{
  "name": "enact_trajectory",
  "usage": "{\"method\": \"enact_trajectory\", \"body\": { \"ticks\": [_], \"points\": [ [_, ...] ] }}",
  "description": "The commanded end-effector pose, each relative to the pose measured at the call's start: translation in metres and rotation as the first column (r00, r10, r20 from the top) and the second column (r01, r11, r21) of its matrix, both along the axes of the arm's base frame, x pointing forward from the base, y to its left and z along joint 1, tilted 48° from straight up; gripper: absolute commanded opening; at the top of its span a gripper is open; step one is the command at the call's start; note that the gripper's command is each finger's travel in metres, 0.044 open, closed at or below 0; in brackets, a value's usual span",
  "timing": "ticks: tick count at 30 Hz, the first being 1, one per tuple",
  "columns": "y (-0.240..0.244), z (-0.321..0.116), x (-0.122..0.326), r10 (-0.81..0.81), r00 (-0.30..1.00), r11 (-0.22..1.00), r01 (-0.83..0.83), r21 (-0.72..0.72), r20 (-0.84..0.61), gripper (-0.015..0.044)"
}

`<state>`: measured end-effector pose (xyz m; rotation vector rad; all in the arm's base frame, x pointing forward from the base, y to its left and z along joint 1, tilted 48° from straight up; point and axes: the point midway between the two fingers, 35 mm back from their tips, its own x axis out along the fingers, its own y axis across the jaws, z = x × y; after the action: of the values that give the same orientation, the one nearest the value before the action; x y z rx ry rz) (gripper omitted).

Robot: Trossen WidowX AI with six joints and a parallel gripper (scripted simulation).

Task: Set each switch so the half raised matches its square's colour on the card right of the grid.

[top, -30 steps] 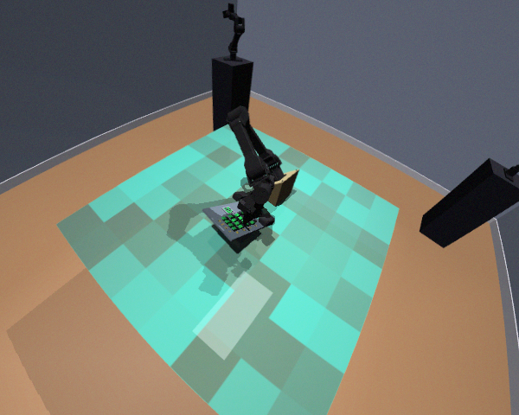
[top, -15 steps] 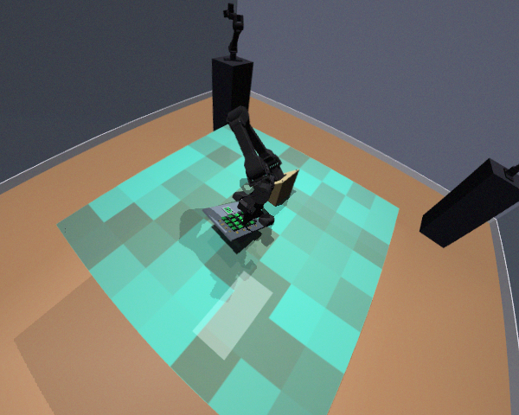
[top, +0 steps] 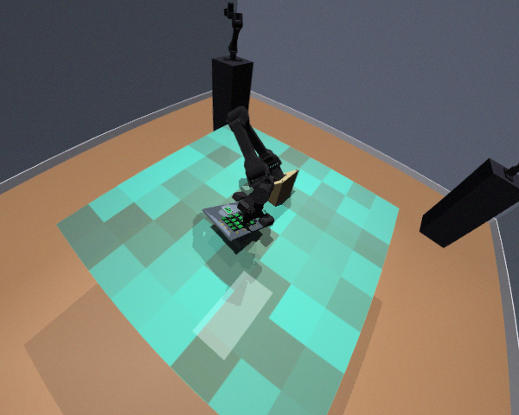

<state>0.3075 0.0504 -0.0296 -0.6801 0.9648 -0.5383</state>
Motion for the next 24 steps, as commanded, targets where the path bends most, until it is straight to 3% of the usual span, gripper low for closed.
{"method": "enact_trajectory", "body": {
  "ticks": [1, 24],
  "points": [
    [-0.0014, -0.0004, -0.0005, 0.002, 1.0, 1.0, -0.002, -0.007, -0.002, 0.0],
    [-0.0036, -0.0021, 0.0009, 0.002, 1.0, 1.0, -0.002, -0.007, -0.002, 0.0]
  ]
}}
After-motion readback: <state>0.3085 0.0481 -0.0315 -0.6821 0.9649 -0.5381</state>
